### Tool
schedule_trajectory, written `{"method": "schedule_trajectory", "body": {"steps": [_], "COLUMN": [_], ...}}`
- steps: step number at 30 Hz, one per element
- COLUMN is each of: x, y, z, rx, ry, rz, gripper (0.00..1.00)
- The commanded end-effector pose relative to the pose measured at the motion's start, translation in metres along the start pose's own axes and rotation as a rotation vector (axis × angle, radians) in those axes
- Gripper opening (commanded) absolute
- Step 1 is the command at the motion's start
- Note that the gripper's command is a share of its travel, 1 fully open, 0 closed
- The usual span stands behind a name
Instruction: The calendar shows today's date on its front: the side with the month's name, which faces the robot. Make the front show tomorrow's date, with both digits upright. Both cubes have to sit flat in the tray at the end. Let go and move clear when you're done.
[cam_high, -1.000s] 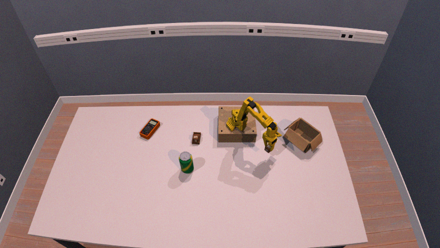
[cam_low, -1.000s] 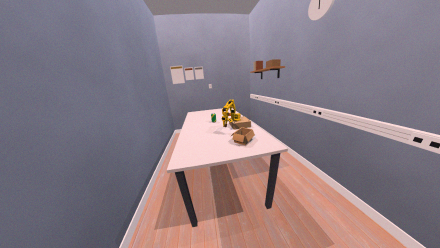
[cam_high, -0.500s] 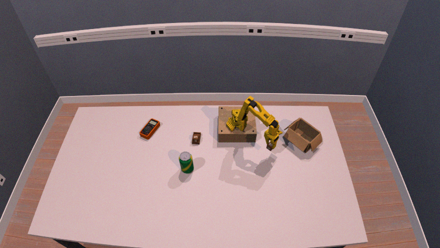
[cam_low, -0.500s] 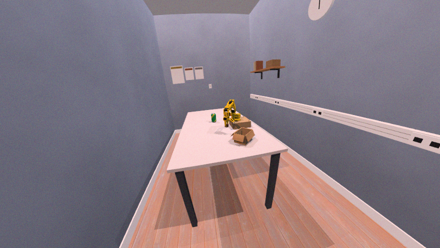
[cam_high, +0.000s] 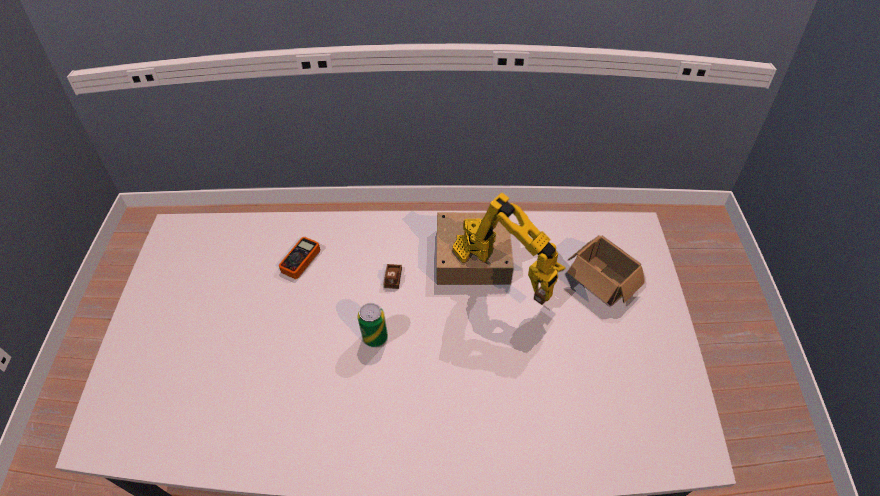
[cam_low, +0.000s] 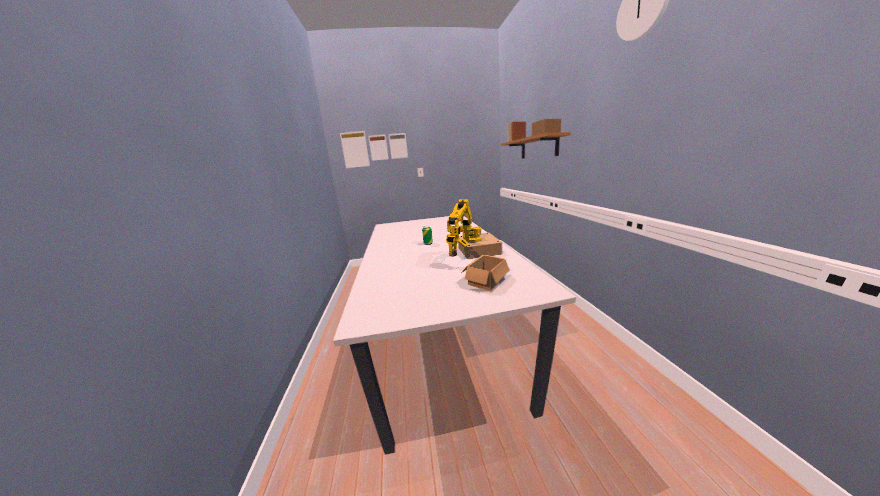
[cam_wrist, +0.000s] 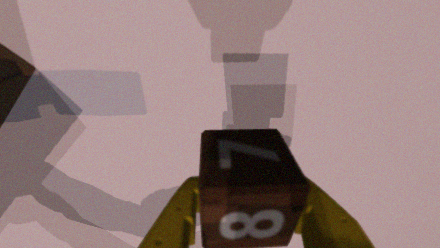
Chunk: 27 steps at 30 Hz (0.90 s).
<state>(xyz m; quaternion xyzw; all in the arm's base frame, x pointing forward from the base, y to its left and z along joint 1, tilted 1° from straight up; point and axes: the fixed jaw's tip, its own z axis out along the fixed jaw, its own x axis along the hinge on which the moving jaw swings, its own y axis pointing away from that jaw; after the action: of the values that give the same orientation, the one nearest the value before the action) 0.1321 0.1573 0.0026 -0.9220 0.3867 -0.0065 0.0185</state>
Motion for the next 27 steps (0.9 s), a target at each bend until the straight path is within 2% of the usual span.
{"method": "schedule_trajectory", "body": {"steps": [1,9,27], "x": [-0.0019,-0.002,-0.002], "y": [0.0025,0.0029,0.0029], "z": [0.0077,0.0145,0.0147], "rx": [-0.011,-0.011,-0.011], "ry": [-0.001,-0.001,-0.001], "rz": [-0.009,-0.009,-0.009], "gripper": [0.0,0.0,0.0]}}
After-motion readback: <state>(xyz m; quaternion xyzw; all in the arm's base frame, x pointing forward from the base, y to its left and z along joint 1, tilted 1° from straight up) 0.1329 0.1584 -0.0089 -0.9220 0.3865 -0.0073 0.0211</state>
